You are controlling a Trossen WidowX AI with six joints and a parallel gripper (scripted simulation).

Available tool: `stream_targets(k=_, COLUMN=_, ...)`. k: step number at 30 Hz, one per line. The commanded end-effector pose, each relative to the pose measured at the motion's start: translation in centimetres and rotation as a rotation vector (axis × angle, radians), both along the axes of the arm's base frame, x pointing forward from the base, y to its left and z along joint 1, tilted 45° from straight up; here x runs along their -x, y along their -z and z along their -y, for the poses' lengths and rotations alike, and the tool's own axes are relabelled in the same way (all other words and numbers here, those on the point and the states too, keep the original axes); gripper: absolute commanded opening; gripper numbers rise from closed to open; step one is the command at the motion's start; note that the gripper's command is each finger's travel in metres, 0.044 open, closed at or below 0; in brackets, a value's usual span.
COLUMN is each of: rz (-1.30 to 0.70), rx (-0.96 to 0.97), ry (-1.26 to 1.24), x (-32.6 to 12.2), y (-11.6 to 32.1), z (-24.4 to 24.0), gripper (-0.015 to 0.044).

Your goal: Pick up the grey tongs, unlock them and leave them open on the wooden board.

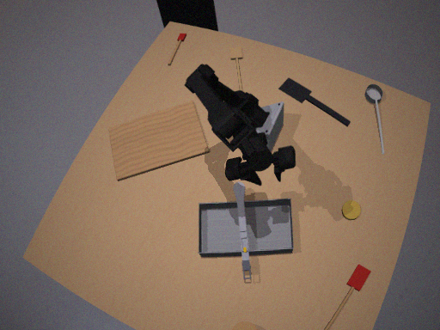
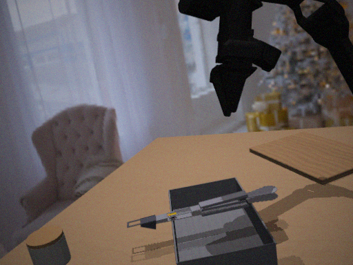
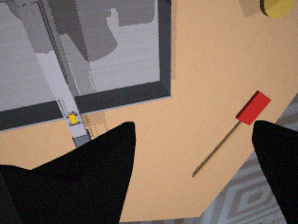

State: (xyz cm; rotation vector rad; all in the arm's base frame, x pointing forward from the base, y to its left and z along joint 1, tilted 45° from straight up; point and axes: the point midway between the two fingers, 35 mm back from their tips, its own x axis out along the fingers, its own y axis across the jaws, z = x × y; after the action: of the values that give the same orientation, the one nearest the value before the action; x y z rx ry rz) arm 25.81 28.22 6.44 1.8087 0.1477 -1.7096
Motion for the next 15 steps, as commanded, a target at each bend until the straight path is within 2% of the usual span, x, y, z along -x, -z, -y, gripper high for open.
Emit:
stream_targets(k=1, rz=-0.078, rx=0.006, ry=0.068, x=-5.6, y=2.4, z=2.8, gripper=0.0260)
stream_targets(k=10, rz=-0.231, rx=-0.025, ry=0.147, x=-15.5, y=8.3, z=11.9, gripper=0.0260)
stream_targets(k=15, rz=-0.255, rx=-0.036, ry=0.158, x=-16.7, y=9.4, z=13.8, gripper=0.0260)
